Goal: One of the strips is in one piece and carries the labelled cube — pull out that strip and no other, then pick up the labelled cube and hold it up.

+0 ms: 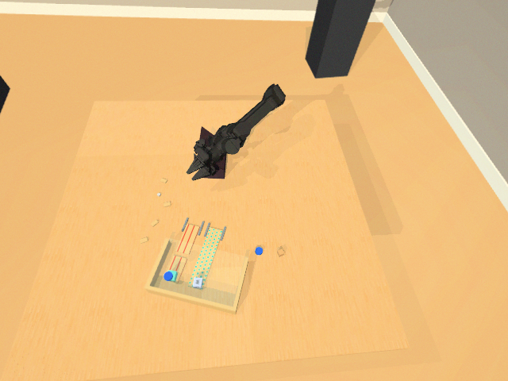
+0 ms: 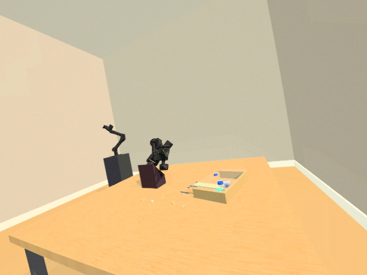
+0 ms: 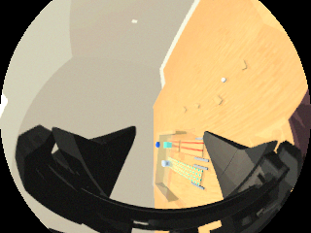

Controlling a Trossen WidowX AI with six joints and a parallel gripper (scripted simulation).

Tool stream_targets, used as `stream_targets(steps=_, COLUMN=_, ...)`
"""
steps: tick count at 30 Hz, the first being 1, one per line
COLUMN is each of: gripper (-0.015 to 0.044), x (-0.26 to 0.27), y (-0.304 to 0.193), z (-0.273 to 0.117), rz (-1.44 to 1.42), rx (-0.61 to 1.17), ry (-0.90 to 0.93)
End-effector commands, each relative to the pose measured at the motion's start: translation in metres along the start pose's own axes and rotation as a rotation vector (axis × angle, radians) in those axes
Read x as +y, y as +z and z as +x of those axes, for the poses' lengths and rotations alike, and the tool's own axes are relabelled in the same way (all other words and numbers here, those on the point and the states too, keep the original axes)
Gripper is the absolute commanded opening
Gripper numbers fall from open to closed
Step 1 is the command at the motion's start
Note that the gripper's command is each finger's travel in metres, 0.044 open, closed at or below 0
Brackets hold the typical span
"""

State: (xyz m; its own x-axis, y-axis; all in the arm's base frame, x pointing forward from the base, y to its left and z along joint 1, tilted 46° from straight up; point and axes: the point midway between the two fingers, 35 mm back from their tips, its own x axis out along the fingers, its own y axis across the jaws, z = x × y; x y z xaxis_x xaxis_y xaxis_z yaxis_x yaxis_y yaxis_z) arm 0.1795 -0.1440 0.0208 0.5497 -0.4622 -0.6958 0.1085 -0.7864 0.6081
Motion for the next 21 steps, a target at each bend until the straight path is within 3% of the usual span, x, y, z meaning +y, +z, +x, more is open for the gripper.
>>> stream_targets(steps=1, gripper=0.0400, x=0.000, y=-0.001, z=0.000, rz=-0.015, rx=0.007, ry=-0.003)
stream_targets(steps=10, gripper=0.0400, x=0.026, y=-0.062, z=0.016, rz=-0.771, rx=0.391, ry=0.011)
stream_targets(steps=18, gripper=0.0400, x=0.052, y=-0.100, z=0.024, rz=-1.475, rx=0.737, ry=0.362)
stream_targets(steps=21, gripper=0.0400, x=0.056, y=-0.106, z=0.024, rz=-1.599, rx=0.790, ry=0.466)
